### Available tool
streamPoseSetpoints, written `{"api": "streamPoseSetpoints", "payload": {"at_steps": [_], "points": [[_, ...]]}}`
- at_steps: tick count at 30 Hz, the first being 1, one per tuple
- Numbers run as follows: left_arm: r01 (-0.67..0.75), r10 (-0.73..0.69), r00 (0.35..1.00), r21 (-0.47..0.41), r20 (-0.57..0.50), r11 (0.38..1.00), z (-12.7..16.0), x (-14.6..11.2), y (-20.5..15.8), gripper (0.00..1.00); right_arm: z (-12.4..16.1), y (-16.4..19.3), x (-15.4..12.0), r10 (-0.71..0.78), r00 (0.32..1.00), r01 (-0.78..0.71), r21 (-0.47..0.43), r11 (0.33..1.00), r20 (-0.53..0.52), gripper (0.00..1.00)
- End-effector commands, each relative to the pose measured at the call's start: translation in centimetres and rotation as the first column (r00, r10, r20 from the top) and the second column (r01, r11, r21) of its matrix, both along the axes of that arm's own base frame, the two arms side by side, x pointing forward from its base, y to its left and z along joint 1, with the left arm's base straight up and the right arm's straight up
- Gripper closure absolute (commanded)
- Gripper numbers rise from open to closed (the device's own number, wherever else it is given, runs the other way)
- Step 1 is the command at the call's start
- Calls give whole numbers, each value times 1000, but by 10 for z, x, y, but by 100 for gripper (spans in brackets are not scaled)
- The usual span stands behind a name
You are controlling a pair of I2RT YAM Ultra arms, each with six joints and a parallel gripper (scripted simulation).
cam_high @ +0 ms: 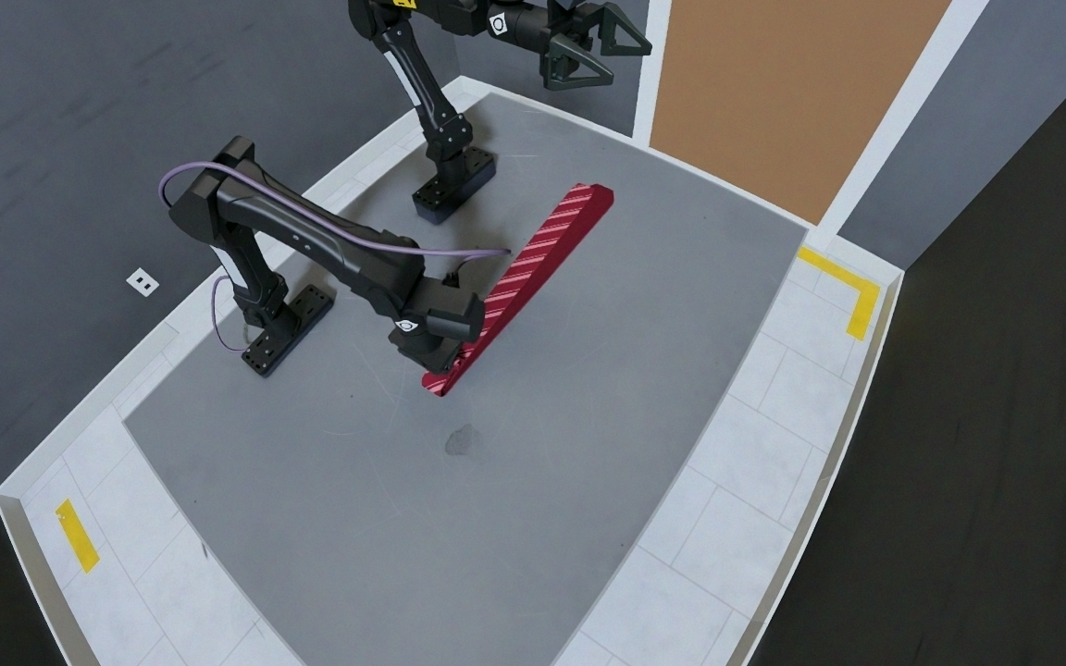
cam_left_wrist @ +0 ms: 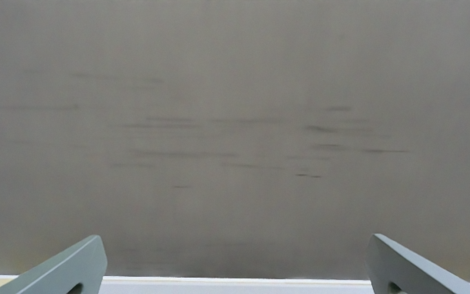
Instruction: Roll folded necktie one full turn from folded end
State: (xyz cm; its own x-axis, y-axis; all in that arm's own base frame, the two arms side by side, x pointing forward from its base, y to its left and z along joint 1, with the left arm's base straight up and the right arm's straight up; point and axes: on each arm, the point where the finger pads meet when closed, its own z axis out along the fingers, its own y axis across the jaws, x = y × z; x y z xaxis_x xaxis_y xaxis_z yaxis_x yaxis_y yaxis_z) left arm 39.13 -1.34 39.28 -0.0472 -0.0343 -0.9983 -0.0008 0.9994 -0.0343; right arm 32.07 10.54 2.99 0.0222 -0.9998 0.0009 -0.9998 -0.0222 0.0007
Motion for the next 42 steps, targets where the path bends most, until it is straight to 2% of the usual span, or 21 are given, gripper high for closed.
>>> {"api": "streamPoseSetpoints", "payload": {"at_steps": [1, 17, 42], "points": [[9, -8, 999, -12, 48, 1000, 21, -1, 0, 0, -5, 3, 1, -5, 1000, 5, 17, 1000, 3, 62], [9, -8, 999, -12, 48, 1000, 21, -1, 0, 0, -17, 3, 1, -5, 1000, 5, 17, 1000, 3, 62], [9, -8, 999, -12, 48, 1000, 21, -1, 0, 0, -17, 3, 1, -5, 1000, 5, 17, 1000, 3, 62]]}}
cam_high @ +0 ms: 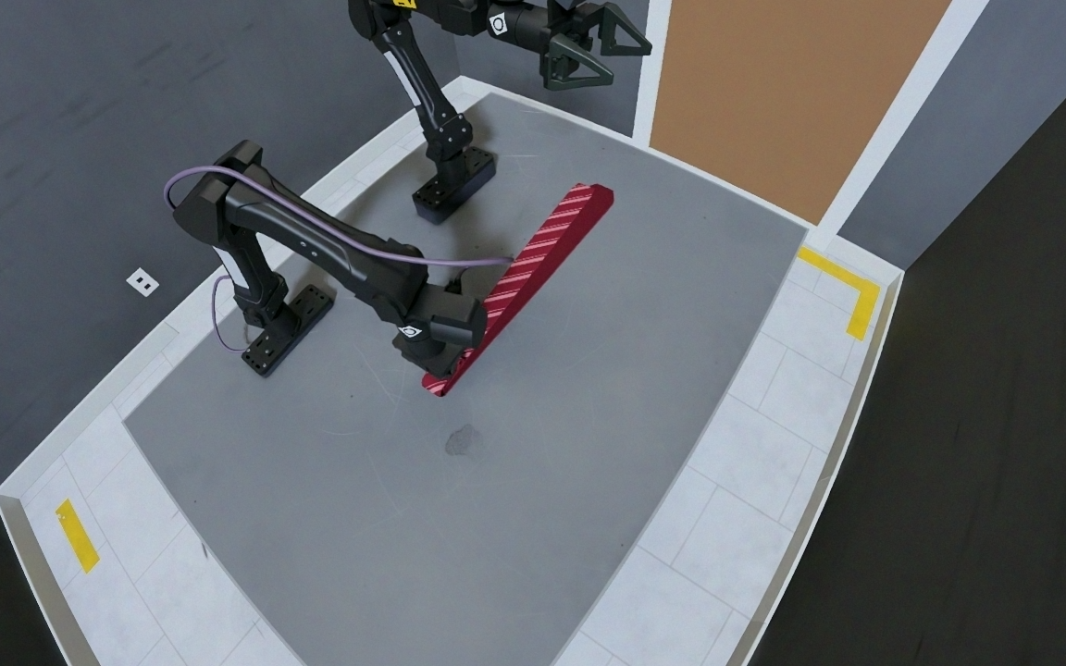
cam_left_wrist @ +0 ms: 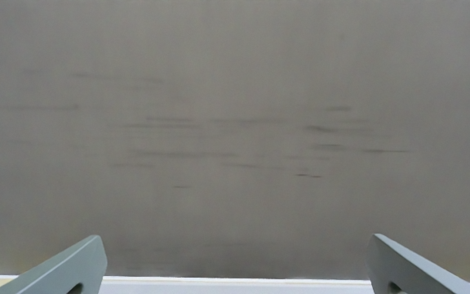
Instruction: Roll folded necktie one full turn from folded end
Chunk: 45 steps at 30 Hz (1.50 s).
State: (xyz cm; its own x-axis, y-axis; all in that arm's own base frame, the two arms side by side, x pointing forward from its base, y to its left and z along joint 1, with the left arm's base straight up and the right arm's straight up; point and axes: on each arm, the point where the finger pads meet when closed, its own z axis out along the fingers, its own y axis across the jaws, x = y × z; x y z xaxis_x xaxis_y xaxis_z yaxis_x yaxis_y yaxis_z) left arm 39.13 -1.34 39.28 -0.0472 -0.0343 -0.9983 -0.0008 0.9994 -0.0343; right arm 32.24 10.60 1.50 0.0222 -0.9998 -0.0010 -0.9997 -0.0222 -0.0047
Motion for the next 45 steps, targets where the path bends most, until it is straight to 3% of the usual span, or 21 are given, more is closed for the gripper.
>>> {"api": "streamPoseSetpoints", "payload": {"at_steps": [1, 45], "points": [[9, -8, 999, -12, 48, 1000, 21, -1, 0, 0, -3, 2, 0, -5, 1000, 5, 15, 1000, -2, 62], [9, -8, 999, -12, 48, 1000, 21, -1, 0, 0, -3, 2, 0, -38, 999, 38, 15, 999, -3, 62]]}}
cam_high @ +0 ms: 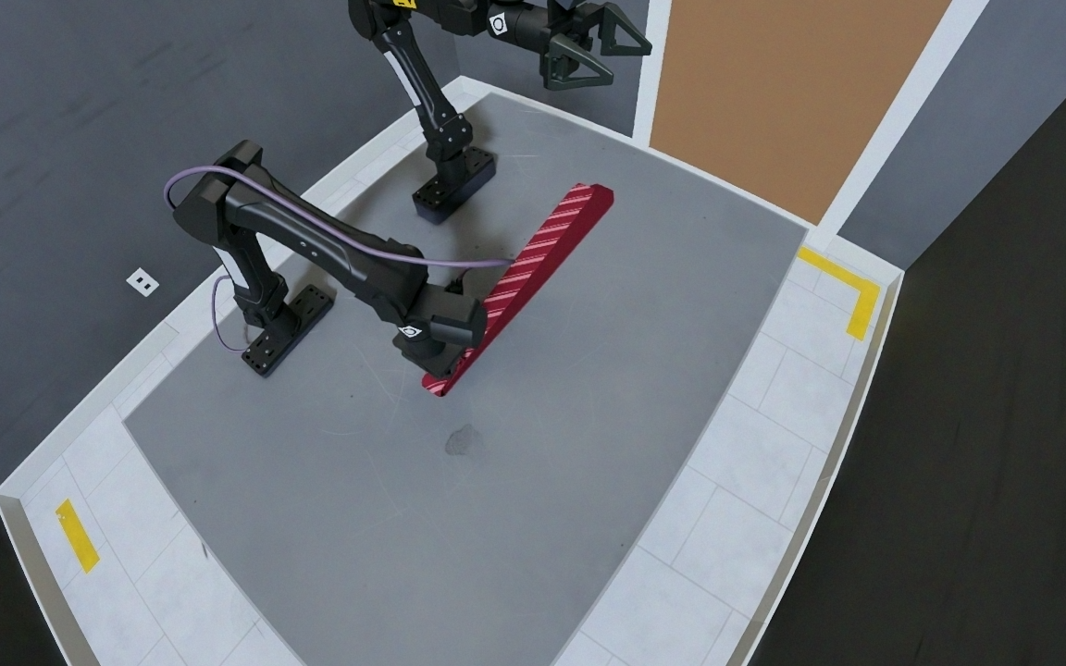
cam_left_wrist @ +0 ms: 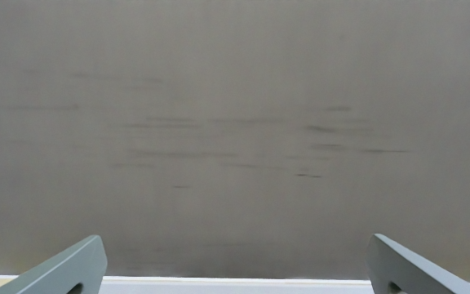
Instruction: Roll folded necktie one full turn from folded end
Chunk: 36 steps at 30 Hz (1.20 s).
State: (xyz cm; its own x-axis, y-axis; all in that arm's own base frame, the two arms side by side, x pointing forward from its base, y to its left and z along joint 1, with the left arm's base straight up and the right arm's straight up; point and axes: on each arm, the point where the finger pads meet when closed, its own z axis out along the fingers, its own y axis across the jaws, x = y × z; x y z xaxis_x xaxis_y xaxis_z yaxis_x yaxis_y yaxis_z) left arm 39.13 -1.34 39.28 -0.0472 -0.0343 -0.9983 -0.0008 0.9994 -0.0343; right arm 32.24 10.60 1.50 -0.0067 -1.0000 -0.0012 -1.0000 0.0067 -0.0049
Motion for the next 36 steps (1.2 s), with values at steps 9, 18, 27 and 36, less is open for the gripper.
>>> {"api": "streamPoseSetpoints", "payload": {"at_steps": [9, 18, 27, 36], "points": [[9, -8, 999, -12, 48, 1000, 21, -1, 0, 0, -3, 2, 0, -19, 1000, 19, 15, 1000, -2, 62], [9, -8, 999, -12, 48, 1000, 21, -1, 0, 0, -3, 2, 0, -27, 1000, 27, 15, 1000, -3, 62], [9, -8, 999, -12, 48, 1000, 21, -1, 0, 0, -3, 2, 0, -37, 999, 37, 15, 999, -3, 62], [9, -8, 999, -12, 48, 1000, 21, -1, 0, 0, -3, 2, 0, -44, 999, 44, 15, 999, -3, 62]]}}
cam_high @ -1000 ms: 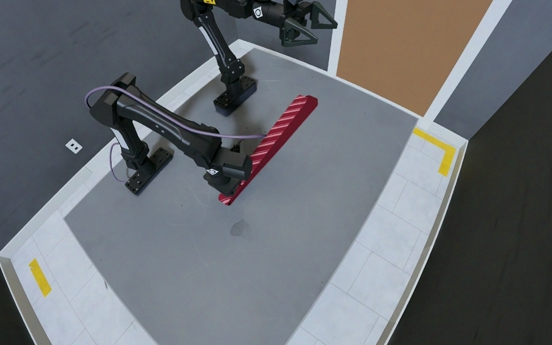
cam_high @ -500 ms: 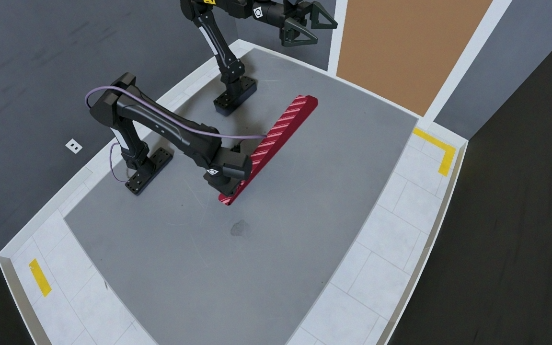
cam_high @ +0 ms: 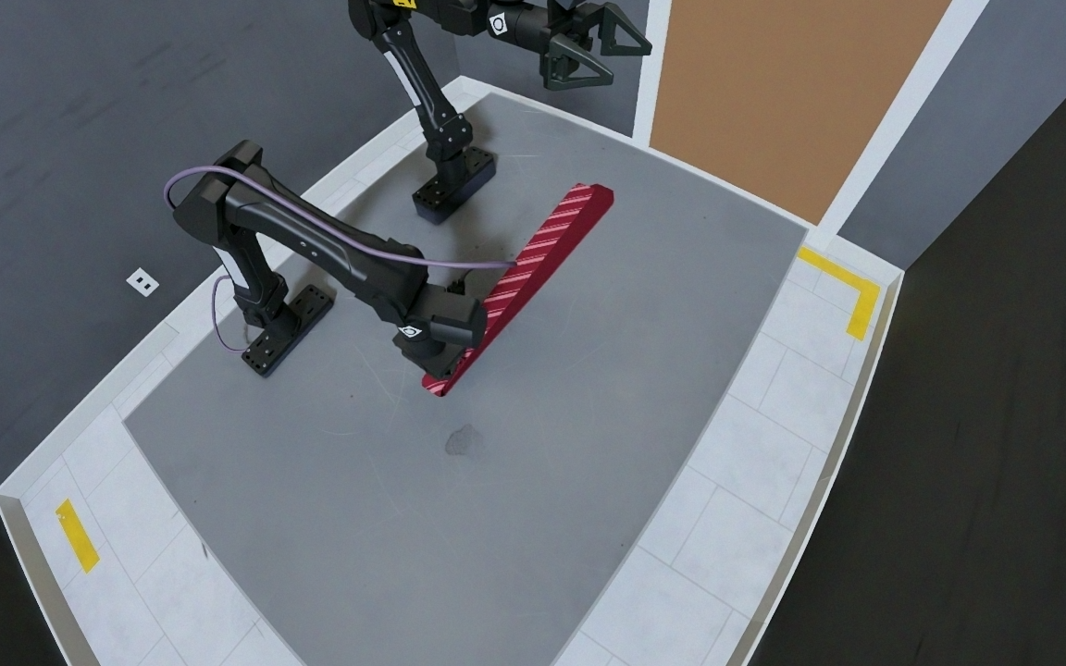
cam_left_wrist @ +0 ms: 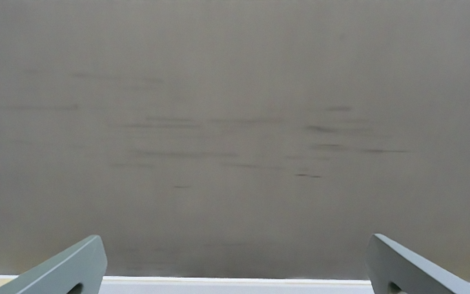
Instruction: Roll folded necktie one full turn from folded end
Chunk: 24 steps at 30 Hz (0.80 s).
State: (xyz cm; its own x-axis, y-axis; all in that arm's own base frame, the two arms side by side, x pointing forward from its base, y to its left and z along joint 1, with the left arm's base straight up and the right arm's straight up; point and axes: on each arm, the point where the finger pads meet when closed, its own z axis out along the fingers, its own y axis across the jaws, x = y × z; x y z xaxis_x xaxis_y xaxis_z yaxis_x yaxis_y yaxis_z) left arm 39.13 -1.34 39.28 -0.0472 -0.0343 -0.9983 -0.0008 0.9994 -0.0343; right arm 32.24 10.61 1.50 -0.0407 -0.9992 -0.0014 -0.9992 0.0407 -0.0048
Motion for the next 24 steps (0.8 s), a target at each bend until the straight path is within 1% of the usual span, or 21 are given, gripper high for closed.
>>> {"api": "streamPoseSetpoints", "payload": {"at_steps": [1, 24], "points": [[9, -8, 999, -12, 48, 1000, 21, -1, 0, 0, -3, 2, 0, -11, 1000, 11, 15, 1000, -2, 62], [9, -8, 999, -12, 48, 1000, 21, -1, 0, 0, -3, 2, 0, -33, 999, 33, 15, 999, -3, 62]]}}
